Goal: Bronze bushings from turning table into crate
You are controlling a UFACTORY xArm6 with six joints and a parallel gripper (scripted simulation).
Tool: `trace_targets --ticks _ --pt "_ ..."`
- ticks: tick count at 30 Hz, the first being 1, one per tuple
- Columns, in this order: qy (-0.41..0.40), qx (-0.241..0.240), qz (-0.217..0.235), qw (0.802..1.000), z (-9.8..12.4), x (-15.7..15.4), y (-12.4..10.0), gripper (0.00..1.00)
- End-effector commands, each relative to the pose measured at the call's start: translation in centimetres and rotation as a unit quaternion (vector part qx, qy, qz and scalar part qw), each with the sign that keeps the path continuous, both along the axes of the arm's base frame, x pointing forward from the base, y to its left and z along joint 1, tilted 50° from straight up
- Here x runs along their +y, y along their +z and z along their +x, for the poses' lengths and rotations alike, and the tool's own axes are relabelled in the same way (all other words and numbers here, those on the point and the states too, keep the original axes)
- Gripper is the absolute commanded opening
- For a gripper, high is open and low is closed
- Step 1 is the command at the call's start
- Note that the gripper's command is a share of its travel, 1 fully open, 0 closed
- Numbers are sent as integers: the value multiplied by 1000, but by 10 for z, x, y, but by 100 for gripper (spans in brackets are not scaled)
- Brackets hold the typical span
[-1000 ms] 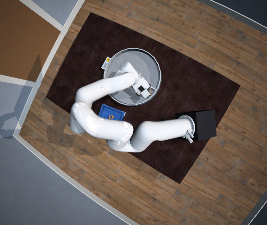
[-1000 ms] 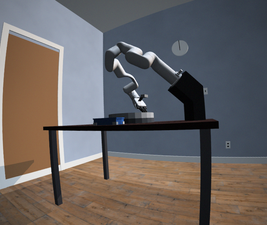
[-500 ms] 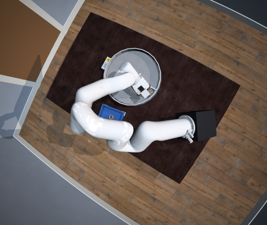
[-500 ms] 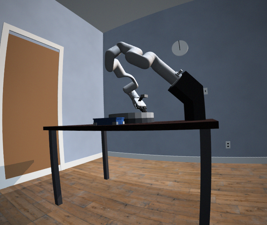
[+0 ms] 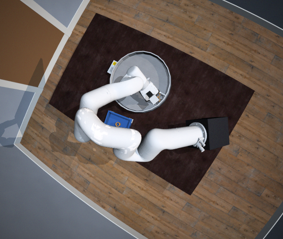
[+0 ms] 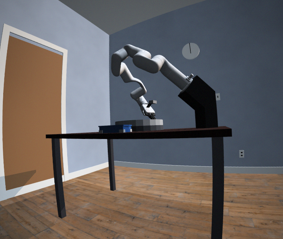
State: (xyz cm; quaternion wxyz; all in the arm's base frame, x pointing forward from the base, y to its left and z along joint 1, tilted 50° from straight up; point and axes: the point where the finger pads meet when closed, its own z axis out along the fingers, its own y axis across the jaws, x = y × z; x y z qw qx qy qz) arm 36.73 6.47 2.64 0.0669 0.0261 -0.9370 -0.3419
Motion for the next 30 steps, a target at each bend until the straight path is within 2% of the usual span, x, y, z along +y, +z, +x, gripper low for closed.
trace_targets --ticks 1,21,30 --pt "-1 -1 -1 1000 0 -1 0 0" --pt "-1 -1 -1 1000 0 -2 0 0" --pt "-1 -1 -1 1000 -11 -12 13 0"
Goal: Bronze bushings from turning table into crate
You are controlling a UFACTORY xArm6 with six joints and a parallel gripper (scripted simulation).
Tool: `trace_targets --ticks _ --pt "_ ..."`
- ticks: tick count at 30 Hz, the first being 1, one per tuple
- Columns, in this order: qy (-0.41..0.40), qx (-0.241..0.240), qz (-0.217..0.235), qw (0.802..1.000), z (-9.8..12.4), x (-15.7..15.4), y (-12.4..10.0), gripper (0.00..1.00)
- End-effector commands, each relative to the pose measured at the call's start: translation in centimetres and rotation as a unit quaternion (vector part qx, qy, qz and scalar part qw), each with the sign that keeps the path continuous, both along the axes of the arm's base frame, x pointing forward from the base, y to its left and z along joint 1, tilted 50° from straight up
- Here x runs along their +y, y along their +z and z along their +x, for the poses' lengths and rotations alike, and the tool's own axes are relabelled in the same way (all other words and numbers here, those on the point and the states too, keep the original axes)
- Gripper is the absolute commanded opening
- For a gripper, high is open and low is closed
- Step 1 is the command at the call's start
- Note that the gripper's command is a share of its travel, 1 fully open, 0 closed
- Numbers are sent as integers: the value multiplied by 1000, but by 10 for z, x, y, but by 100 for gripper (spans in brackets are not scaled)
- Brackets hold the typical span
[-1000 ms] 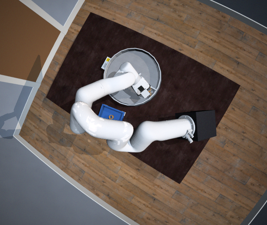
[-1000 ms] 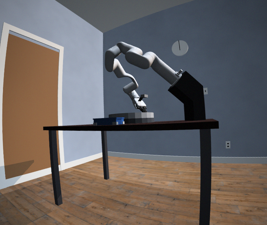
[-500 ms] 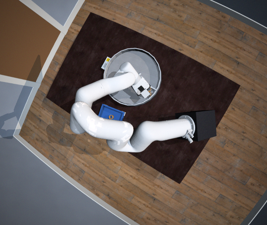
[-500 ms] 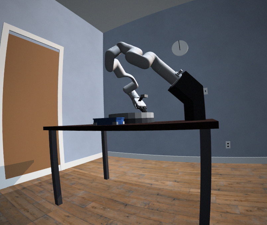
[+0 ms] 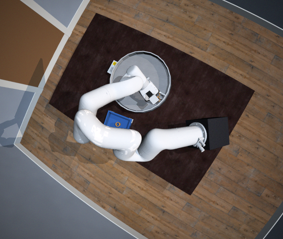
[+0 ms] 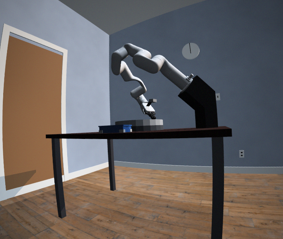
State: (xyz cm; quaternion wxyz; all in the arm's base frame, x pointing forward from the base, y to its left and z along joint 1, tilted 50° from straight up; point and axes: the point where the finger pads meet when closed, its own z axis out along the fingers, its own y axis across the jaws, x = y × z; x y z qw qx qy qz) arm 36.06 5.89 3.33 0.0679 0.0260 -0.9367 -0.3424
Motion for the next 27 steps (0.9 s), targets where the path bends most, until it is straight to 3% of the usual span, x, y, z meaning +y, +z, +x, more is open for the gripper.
trace_targets --ticks 1,11,27 --pt "-1 -2 -2 1000 -6 -9 9 0" --pt "-1 -2 -2 1000 -27 -30 35 0" --pt "-1 -2 -2 1000 -28 -31 36 0"
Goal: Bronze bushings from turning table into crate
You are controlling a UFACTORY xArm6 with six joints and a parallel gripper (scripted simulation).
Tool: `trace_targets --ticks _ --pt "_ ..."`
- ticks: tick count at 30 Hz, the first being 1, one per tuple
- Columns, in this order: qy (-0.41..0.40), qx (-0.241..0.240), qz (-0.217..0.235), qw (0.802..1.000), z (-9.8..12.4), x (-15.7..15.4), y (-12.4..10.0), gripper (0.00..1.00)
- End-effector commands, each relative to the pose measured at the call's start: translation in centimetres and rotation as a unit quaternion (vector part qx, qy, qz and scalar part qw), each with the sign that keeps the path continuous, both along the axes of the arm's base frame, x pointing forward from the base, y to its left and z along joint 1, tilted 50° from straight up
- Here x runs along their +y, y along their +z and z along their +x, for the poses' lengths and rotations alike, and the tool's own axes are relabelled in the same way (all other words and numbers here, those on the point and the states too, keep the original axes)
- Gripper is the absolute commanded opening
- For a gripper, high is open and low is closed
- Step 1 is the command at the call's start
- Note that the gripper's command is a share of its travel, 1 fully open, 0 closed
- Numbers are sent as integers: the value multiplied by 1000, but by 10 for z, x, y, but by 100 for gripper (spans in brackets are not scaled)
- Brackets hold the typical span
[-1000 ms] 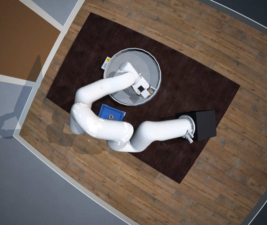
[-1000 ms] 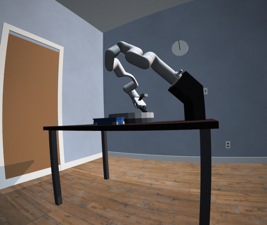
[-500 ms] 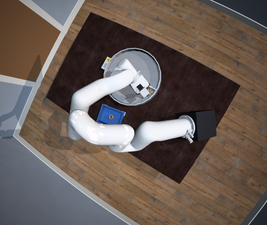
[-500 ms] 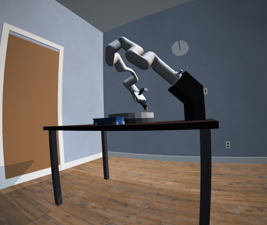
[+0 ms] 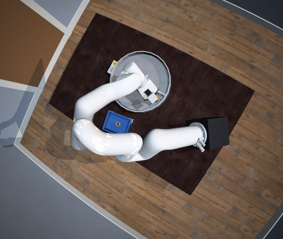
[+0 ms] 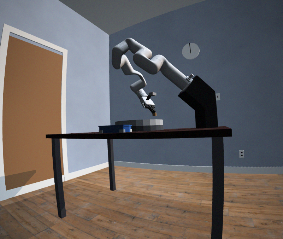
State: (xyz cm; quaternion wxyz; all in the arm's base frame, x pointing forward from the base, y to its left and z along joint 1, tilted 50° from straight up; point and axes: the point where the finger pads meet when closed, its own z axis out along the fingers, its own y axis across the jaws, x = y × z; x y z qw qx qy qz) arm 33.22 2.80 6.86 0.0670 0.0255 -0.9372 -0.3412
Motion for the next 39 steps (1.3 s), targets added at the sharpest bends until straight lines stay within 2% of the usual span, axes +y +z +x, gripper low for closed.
trace_targets --ticks 1,7,11,20,22,25,37,39 --pt "0 -1 0 1000 1 0 1 0" --pt "0 -1 0 1000 1 3 4 0" --pt "0 -1 0 1000 1 15 14 0" --pt "0 -1 0 1000 1 73 63 0" --pt "0 -1 0 1000 1 73 63 0" --pt "0 -1 0 1000 2 99 85 0" --pt "0 -1 0 1000 2 174 149 0" --pt "0 -1 0 1000 2 174 149 0"
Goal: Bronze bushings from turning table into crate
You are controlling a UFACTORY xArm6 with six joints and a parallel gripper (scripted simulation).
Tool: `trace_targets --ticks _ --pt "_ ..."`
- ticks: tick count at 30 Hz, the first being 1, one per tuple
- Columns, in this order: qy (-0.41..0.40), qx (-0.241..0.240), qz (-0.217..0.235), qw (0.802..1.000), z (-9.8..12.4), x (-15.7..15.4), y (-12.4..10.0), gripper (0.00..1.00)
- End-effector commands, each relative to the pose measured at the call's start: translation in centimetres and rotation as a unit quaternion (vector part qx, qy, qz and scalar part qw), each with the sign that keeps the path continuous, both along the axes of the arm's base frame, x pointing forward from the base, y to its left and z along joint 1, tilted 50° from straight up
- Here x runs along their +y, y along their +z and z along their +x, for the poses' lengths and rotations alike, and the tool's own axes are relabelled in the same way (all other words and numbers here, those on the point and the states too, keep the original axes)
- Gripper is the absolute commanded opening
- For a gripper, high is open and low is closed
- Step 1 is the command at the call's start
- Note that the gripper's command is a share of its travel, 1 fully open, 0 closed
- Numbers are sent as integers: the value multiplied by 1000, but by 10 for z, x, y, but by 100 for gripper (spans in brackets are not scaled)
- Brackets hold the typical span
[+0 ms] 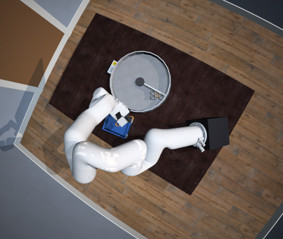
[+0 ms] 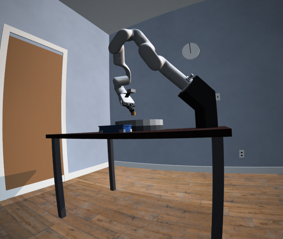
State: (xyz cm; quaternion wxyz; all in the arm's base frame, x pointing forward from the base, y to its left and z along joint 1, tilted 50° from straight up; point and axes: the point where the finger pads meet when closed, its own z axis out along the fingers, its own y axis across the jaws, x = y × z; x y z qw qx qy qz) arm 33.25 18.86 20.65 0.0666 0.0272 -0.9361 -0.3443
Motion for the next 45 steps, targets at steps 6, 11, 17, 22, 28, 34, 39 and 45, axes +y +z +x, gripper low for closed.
trace_targets --ticks 6,11,17,22,28,34,39,45 --pt "-2 0 -4 1000 3 53 45 0" --pt "-2 0 -4 1000 3 72 61 0" --pt "-2 0 -4 1000 3 77 65 0" --pt "-2 0 -4 1000 3 78 66 0" --pt "-2 0 -4 1000 3 78 66 0" --pt "-2 0 -4 1000 4 79 65 0" --pt "-2 0 -4 1000 15 90 51 0" --pt "-2 0 -4 1000 32 109 31 0"
